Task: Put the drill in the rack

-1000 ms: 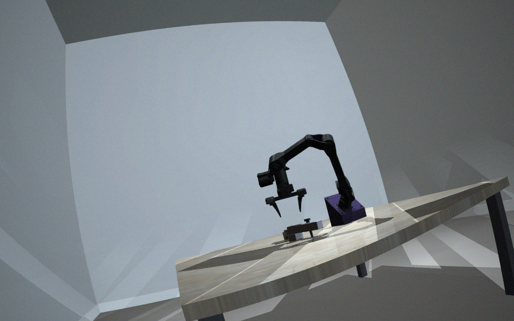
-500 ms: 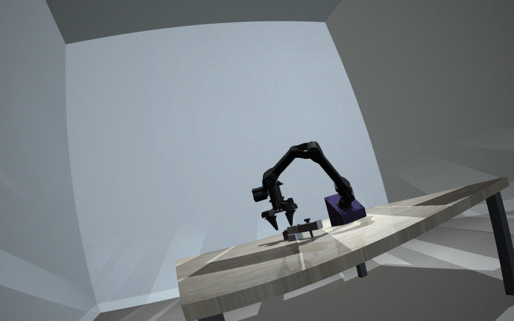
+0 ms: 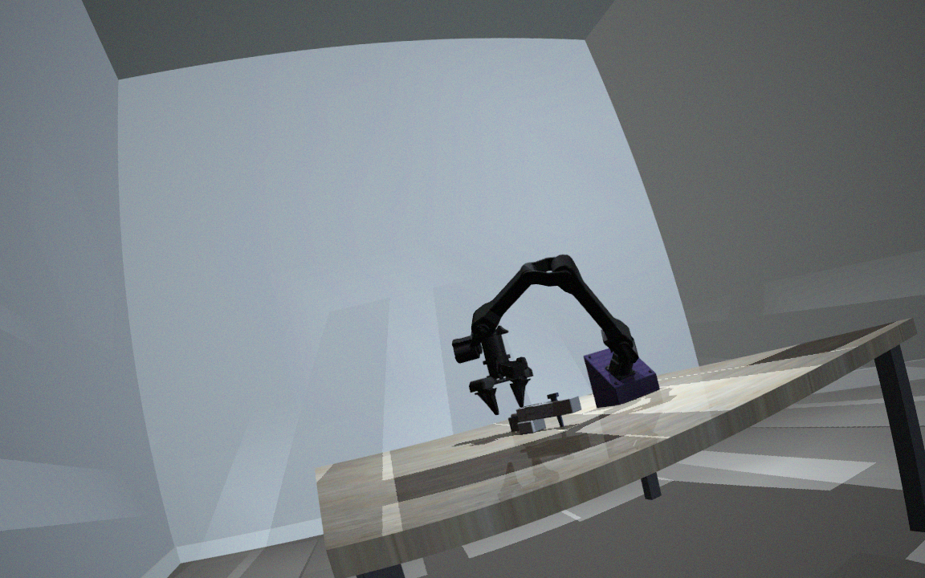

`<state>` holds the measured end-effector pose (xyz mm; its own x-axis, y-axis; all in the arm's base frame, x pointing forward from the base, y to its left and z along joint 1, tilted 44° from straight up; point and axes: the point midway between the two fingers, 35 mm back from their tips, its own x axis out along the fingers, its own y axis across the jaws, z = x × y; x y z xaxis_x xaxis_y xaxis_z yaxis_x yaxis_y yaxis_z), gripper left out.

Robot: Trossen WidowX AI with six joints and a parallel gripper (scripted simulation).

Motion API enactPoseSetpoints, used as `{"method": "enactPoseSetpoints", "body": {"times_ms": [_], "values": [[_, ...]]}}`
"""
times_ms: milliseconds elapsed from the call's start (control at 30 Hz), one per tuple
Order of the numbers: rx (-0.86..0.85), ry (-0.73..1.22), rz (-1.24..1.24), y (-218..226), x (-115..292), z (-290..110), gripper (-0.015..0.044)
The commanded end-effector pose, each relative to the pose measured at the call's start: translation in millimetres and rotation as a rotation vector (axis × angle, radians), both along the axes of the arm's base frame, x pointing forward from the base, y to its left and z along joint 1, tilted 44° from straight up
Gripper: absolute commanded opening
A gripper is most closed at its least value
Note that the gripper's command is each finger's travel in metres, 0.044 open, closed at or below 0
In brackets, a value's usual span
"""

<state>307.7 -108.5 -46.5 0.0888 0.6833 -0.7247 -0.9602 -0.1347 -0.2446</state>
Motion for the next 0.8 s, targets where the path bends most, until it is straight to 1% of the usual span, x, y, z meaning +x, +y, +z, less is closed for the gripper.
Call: {"method": "enactPoseSetpoints", "body": {"times_ms": [0, 767], "values": [[-0.003, 0.002, 0.004, 3.4, -0.2, -3.0, 0.0440], [-0.001, 0.002, 0.004, 35.2, 0.3, -22.6, 0.0440]]}}
